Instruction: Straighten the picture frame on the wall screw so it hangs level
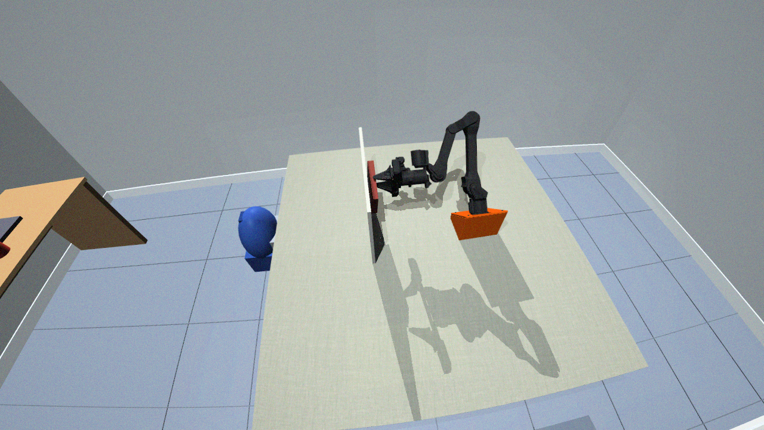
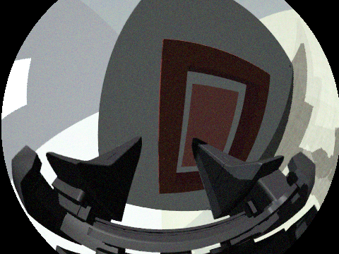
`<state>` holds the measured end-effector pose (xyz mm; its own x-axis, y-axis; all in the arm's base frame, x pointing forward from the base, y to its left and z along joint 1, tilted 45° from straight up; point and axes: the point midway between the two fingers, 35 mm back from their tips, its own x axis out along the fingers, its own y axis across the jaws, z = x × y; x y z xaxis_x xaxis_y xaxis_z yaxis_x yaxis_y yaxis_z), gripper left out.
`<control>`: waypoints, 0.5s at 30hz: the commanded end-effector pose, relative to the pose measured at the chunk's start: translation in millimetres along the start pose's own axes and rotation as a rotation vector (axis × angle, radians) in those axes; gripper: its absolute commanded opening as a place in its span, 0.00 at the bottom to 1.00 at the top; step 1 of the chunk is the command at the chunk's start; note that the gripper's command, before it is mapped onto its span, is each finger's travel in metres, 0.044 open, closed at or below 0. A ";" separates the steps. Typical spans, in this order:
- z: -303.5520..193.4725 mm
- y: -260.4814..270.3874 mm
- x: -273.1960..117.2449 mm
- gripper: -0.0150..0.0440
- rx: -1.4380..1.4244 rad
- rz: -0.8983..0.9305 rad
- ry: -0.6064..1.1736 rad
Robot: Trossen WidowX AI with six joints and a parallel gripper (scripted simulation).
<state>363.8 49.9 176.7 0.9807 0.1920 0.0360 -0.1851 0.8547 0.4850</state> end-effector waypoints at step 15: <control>1.6 0.2 1.1 0.42 -0.002 -0.001 -0.005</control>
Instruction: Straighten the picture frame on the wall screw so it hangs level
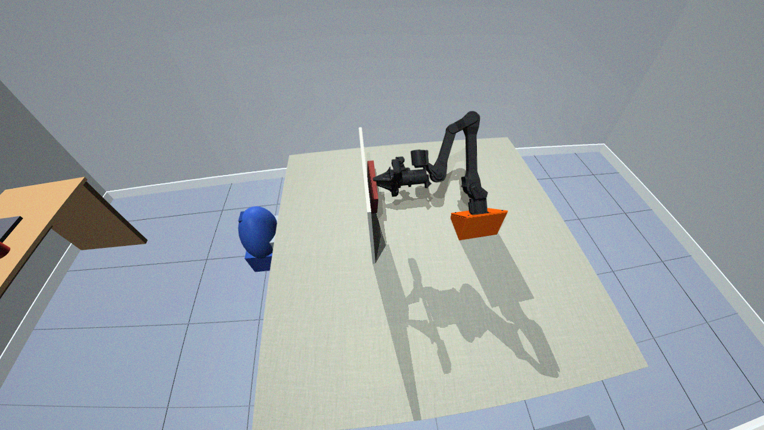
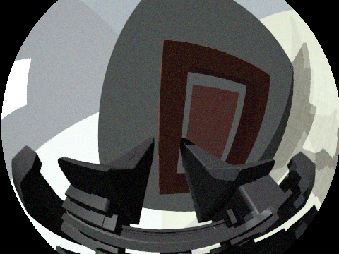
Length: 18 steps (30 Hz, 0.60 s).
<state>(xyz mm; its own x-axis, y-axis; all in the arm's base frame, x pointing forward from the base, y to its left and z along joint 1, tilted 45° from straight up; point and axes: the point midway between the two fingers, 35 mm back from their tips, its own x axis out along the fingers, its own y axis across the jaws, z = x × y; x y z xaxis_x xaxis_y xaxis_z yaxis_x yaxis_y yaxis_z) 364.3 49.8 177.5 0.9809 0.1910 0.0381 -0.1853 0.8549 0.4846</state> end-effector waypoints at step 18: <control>0.5 0.2 0.4 0.25 -0.001 -0.001 -0.002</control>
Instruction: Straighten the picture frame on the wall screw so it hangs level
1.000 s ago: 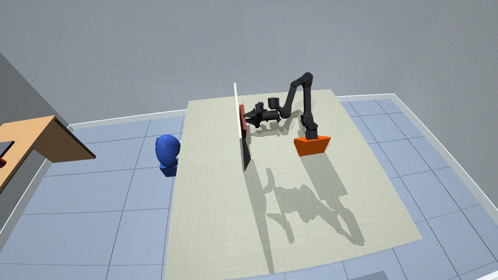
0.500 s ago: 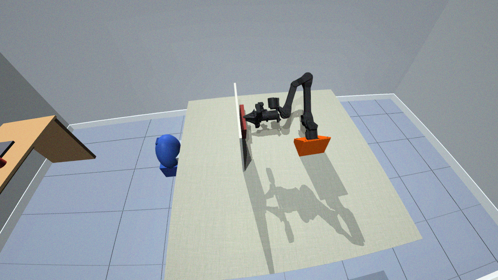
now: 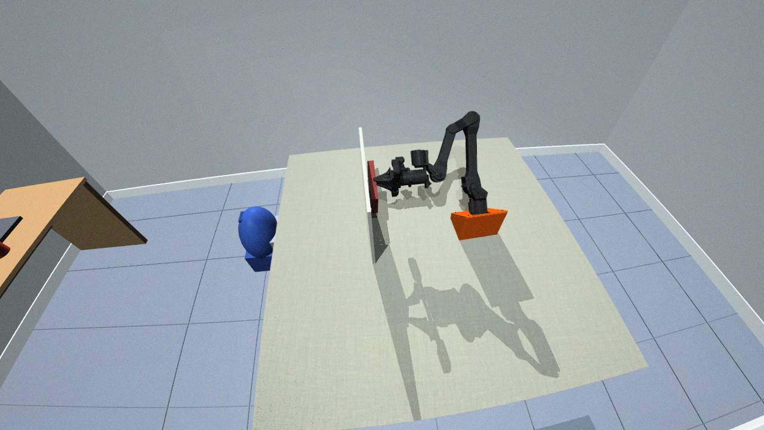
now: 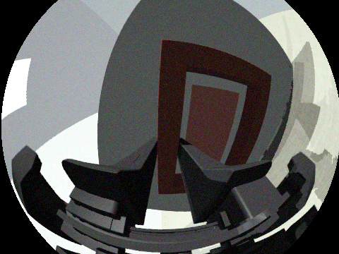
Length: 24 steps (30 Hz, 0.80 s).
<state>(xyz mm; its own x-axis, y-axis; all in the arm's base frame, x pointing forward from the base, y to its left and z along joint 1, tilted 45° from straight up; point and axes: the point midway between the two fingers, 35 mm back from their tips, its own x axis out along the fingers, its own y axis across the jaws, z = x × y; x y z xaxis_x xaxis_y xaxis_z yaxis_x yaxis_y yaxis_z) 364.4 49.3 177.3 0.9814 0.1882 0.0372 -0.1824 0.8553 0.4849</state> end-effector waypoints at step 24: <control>0.0 8.0 0.0 0.25 -0.001 0.002 -0.002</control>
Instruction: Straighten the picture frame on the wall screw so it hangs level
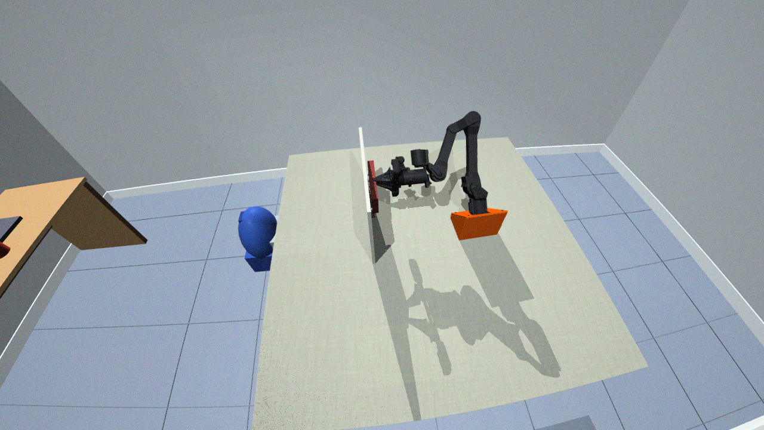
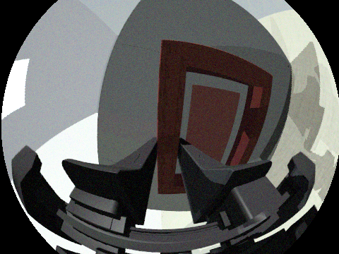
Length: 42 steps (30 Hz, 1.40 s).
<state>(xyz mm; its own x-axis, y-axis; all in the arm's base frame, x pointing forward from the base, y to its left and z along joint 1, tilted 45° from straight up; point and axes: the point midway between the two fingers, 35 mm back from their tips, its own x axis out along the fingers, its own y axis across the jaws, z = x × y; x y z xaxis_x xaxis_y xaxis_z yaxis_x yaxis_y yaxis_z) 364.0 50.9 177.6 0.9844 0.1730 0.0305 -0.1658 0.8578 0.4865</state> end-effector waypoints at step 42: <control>0.5 10.8 0.0 0.25 -0.002 0.019 0.000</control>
<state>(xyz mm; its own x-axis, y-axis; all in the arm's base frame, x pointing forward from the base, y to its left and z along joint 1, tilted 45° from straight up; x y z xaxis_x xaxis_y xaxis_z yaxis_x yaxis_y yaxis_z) 363.0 55.7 177.9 0.9850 0.1711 0.0213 -0.1596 0.8584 0.4875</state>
